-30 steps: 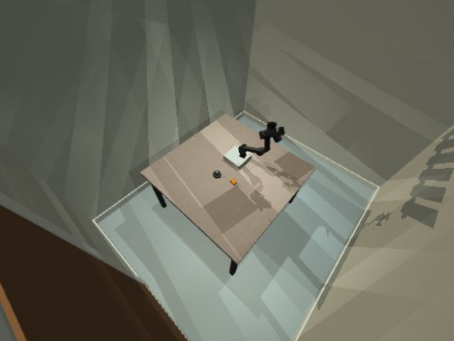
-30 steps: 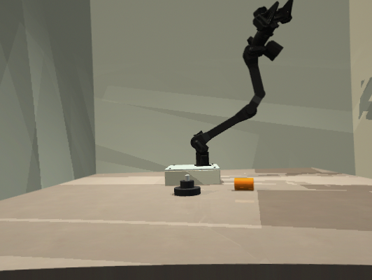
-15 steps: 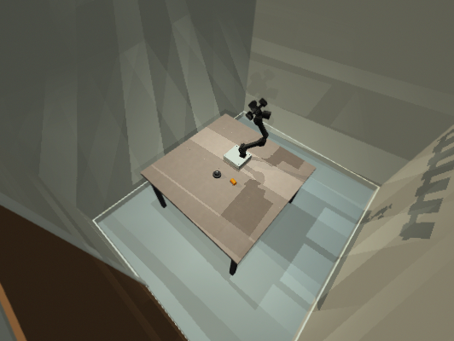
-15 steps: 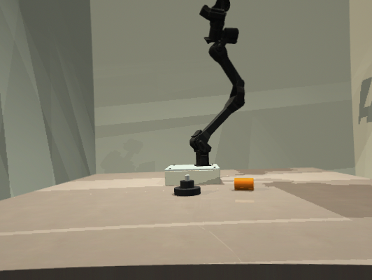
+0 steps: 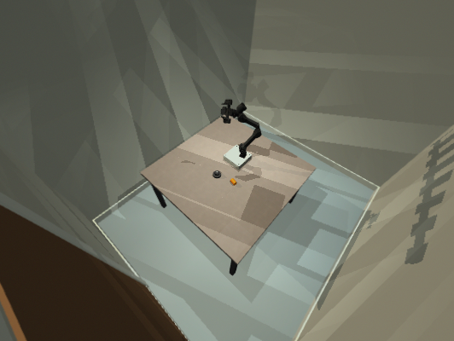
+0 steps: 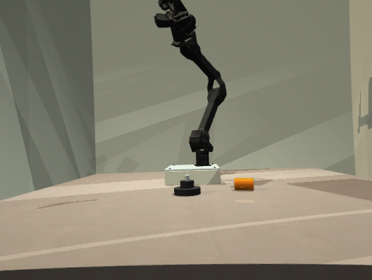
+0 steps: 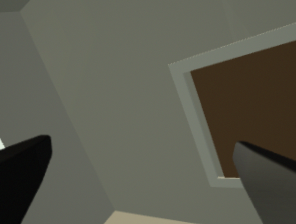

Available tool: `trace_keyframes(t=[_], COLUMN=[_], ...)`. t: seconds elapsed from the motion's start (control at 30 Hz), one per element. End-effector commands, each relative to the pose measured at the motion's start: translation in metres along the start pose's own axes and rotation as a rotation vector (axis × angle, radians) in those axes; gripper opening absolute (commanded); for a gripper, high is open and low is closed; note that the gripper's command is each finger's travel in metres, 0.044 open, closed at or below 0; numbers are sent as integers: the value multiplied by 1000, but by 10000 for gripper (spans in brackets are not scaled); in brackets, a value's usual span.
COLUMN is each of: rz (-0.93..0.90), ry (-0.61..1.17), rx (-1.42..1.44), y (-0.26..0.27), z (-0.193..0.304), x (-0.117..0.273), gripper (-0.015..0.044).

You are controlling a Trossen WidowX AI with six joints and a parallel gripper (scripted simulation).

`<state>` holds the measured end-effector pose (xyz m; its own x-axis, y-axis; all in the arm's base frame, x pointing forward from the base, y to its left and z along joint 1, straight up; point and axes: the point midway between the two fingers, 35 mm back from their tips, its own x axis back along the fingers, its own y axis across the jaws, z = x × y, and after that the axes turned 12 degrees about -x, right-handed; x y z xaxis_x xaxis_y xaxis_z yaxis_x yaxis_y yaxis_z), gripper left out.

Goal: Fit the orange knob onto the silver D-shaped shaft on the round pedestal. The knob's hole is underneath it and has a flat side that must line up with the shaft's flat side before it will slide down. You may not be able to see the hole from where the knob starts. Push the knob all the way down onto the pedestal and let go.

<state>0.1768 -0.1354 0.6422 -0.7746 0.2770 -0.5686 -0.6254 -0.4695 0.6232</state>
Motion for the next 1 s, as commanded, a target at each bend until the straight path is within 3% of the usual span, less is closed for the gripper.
trace_keyframes(t=[0.0,0.23,0.43,0.7,0.97], rz=[116,359,597,967,1366], ry=[-117,-281,-408,-614,-821], rx=[-132,-276,-328,-289,-178], y=[-47,-151,-250,-383,-491], z=[-54,-115,-144,-163,-165], x=[-22,-42,-36,16,109], gripper=[440,440,440,440,440])
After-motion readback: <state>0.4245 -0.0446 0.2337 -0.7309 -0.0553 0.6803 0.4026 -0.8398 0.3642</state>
